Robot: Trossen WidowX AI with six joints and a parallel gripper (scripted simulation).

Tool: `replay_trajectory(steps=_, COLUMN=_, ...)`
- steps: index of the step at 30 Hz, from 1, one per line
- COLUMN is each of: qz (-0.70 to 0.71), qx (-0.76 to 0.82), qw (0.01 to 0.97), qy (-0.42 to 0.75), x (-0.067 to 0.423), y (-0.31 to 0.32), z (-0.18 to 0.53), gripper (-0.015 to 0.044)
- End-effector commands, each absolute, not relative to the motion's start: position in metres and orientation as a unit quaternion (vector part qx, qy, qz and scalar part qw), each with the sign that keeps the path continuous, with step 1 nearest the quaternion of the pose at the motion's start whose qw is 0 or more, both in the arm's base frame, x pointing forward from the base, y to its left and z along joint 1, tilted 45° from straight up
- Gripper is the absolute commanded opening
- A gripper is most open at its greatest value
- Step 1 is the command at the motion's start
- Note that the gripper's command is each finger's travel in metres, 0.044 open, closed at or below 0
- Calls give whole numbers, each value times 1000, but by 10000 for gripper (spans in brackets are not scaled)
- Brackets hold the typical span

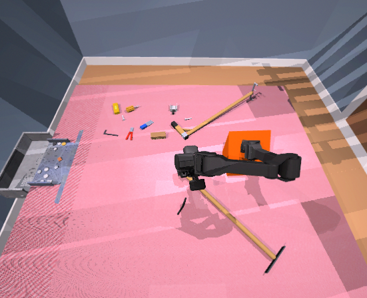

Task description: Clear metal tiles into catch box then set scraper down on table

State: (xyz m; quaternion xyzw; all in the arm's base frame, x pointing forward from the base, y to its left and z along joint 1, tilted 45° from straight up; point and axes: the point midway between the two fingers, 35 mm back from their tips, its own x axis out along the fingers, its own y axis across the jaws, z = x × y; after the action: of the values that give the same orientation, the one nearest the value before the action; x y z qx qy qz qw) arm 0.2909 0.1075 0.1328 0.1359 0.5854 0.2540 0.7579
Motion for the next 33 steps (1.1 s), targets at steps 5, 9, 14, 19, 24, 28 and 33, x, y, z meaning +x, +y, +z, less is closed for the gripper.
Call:
replay_trajectory(steps=5, qz=243, qx=143, qw=744, qy=605, x=306, y=87, z=121, gripper=0)
replay_trajectory(steps=9, qz=238, qx=148, qw=737, qy=615, x=312, y=76, z=114, gripper=0)
replay_trajectory(steps=14, qz=232, qx=154, qw=727, qy=628, x=318, y=62, z=106, gripper=0)
replay_trajectory(steps=19, qz=227, qx=162, qw=717, qy=639, x=324, y=47, z=96, gripper=0)
replay_trajectory(steps=24, qz=224, qx=172, qw=706, qy=650, x=328, y=32, z=87, gripper=0)
replay_trajectory(steps=28, qz=221, qx=180, qw=697, qy=657, x=331, y=20, z=79, gripper=0)
replay_trajectory(steps=33, qz=220, qx=192, qw=686, qy=666, x=334, y=5, z=70, gripper=0)
